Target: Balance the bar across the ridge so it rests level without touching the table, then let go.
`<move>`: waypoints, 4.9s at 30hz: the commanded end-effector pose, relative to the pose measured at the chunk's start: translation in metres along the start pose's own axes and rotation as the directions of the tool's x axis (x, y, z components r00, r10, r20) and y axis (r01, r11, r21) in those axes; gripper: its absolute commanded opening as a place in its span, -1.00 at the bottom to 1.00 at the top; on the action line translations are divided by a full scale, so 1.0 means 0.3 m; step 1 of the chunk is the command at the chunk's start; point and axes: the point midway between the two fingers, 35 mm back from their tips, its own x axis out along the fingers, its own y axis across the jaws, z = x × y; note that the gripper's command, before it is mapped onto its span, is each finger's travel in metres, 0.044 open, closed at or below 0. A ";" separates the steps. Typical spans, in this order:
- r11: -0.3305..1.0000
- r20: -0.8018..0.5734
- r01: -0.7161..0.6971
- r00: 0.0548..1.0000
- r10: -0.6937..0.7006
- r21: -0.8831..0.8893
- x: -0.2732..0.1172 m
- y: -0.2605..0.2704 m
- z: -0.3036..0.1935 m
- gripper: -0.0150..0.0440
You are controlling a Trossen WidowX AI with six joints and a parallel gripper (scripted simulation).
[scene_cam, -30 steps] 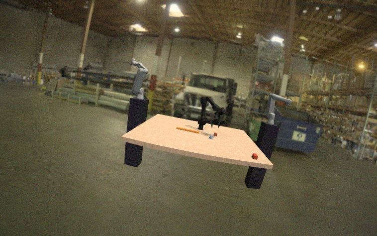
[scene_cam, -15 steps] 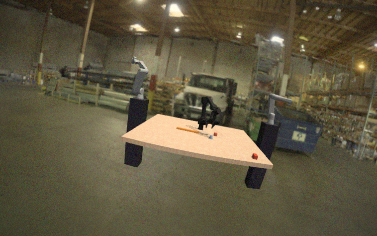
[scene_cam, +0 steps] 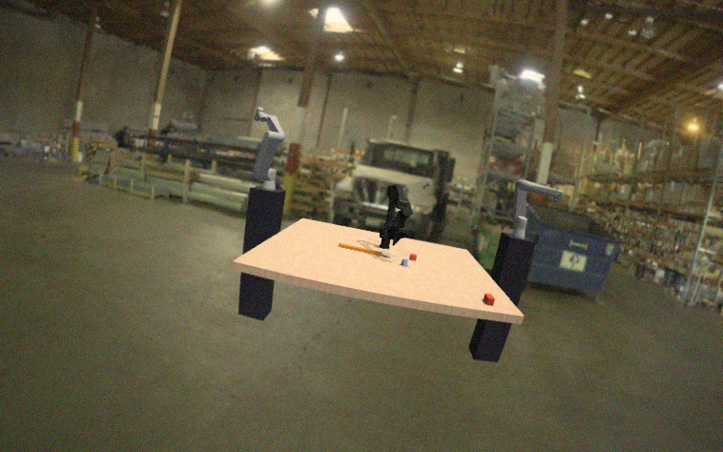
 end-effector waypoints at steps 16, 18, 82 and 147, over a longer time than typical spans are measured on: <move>0.962 0.127 -0.171 0.981 0.146 0.212 0.055 0.209 -0.115 0.58; 0.954 0.143 -0.188 0.977 0.158 0.233 0.058 0.232 -0.124 0.58; 0.628 0.479 -0.471 0.861 0.172 0.620 0.174 0.721 -0.118 0.58; 0.627 0.477 -0.470 0.861 0.173 0.621 0.068 0.697 -0.192 -0.49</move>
